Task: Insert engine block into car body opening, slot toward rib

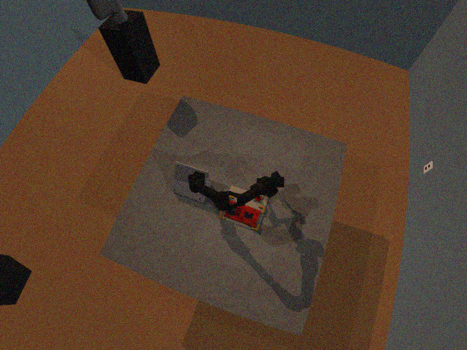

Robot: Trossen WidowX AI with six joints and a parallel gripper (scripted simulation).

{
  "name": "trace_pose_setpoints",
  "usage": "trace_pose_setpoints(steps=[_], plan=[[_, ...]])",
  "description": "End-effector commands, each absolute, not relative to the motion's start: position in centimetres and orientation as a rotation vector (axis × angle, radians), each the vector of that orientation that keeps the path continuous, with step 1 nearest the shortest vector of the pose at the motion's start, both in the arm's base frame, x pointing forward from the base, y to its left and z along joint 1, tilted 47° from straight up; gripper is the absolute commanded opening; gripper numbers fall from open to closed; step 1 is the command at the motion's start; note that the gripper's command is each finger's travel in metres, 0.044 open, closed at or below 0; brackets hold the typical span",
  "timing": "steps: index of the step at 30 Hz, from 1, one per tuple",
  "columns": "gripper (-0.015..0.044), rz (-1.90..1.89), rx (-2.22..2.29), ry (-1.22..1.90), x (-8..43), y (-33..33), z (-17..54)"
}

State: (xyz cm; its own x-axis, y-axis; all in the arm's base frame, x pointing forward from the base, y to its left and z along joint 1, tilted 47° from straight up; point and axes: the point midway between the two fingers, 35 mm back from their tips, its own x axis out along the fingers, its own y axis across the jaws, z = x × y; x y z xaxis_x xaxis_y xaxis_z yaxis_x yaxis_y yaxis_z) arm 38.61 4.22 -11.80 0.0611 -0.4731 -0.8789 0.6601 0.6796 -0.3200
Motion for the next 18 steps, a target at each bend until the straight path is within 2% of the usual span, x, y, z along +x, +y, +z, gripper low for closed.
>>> trace_pose_setpoints(steps=[1,18], plan=[[0.0440,-0.976,0.268,1.169,38.85,4.45,-11.59],[0.0440,-1.367,0.602,0.791,38.96,5.44,-10.62]])
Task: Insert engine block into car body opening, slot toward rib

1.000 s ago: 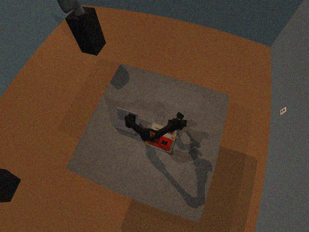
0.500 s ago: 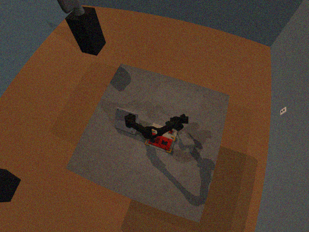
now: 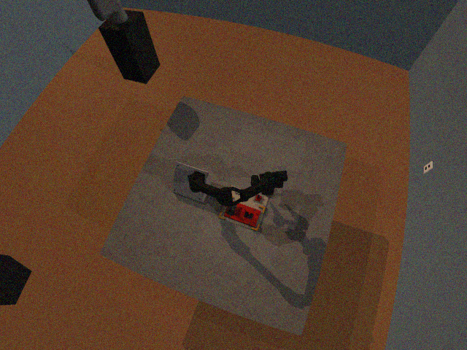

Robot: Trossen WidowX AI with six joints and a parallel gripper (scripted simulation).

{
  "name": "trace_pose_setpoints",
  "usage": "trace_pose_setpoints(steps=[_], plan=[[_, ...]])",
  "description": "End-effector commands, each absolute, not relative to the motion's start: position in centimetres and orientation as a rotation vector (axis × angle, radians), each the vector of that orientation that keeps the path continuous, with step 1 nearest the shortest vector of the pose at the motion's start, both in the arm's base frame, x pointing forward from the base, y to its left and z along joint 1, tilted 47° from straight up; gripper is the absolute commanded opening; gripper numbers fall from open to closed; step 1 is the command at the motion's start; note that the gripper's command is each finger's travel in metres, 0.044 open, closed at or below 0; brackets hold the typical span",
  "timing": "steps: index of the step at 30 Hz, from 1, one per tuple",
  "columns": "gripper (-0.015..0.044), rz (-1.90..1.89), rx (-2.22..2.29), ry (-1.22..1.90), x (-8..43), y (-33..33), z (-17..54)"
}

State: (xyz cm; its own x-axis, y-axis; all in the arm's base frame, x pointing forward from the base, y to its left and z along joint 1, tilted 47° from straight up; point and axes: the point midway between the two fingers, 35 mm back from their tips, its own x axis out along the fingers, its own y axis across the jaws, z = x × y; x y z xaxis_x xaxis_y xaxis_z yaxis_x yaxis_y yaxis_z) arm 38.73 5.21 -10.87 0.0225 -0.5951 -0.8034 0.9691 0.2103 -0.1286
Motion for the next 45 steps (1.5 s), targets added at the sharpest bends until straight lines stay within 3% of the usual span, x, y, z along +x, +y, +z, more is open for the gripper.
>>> trace_pose_setpoints(steps=[1,19,45], plan=[[0.0440,-1.385,0.621,0.764,39.0,5.5,-10.6],[0.0440,-1.609,0.949,0.244,39.2,6.7,-9.1],[0.0440,-1.610,0.950,0.237,39.0,3.0,-12.7]])
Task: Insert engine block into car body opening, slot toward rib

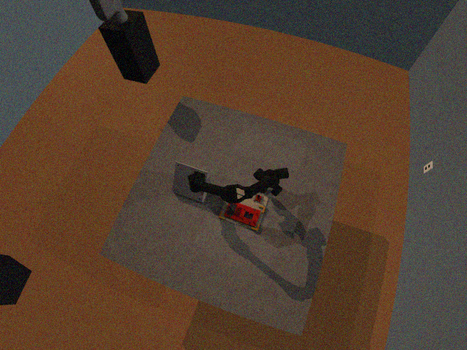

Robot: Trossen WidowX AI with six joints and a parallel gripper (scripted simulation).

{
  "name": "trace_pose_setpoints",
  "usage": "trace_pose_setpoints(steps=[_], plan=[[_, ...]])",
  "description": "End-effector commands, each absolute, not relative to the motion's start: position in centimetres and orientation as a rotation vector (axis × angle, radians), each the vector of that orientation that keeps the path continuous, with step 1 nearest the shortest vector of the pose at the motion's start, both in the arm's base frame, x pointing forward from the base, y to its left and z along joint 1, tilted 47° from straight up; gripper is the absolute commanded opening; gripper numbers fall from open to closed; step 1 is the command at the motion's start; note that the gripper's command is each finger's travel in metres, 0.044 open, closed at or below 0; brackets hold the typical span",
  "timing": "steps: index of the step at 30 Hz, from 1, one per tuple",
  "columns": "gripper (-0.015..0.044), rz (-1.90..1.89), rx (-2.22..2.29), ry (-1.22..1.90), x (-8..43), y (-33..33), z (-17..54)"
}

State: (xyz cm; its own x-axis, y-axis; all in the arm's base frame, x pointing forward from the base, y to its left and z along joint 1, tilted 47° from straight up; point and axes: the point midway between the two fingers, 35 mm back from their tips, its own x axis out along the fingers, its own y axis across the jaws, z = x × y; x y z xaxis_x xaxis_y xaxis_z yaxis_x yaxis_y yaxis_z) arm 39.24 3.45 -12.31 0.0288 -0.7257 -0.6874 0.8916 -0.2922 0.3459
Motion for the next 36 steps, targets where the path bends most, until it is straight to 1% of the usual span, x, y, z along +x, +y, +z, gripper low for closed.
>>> trace_pose_setpoints(steps=[1,19,30,36], plan=[[0.0440,-1.610,0.950,0.237,39.0,3.0,-12.7],[0.0440,-1.610,0.949,0.236,38.9,1.1,-14.5],[0.0151,-1.610,0.949,0.236,38.9,1.1,-14.5],[0.0111,-1.610,0.949,0.236,38.9,1.1,-14.5]])
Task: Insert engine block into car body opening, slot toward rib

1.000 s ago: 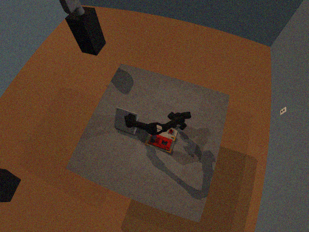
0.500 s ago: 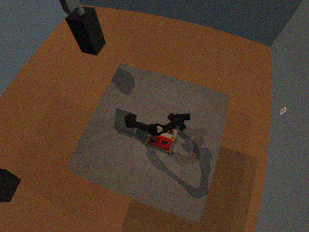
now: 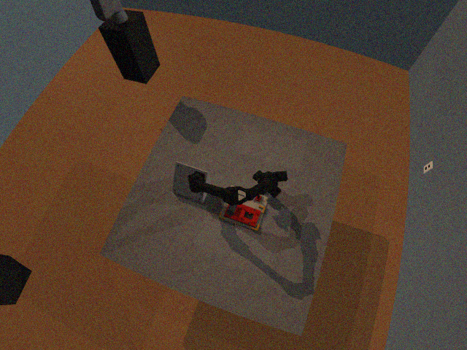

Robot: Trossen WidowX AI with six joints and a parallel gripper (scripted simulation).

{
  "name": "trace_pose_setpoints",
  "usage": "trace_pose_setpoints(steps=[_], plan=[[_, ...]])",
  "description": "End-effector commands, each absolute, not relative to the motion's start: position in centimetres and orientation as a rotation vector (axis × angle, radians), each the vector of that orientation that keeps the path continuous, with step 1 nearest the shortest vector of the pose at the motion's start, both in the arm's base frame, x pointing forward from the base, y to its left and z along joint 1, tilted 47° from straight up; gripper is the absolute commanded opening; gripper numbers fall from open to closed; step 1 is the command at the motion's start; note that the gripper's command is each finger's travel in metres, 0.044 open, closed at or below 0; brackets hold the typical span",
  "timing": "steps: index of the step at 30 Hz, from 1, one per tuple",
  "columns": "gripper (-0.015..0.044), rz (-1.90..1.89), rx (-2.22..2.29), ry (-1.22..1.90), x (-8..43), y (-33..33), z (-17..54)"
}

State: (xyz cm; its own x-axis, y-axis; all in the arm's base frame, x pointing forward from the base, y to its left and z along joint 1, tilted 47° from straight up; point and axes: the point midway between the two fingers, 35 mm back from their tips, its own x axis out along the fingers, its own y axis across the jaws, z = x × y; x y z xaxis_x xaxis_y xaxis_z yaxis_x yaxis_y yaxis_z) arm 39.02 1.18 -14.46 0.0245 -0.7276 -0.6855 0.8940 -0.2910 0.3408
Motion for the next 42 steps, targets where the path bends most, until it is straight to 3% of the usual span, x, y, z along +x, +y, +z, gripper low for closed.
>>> trace_pose_setpoints(steps=[1,5,42], plan=[[0.0105,-1.610,0.949,0.236,38.9,1.1,-14.5],[0.0000,-1.611,0.950,0.238,39.0,1.2,-14.4],[0.0000,-1.611,0.953,0.243,38.8,9.6,-6.8]])
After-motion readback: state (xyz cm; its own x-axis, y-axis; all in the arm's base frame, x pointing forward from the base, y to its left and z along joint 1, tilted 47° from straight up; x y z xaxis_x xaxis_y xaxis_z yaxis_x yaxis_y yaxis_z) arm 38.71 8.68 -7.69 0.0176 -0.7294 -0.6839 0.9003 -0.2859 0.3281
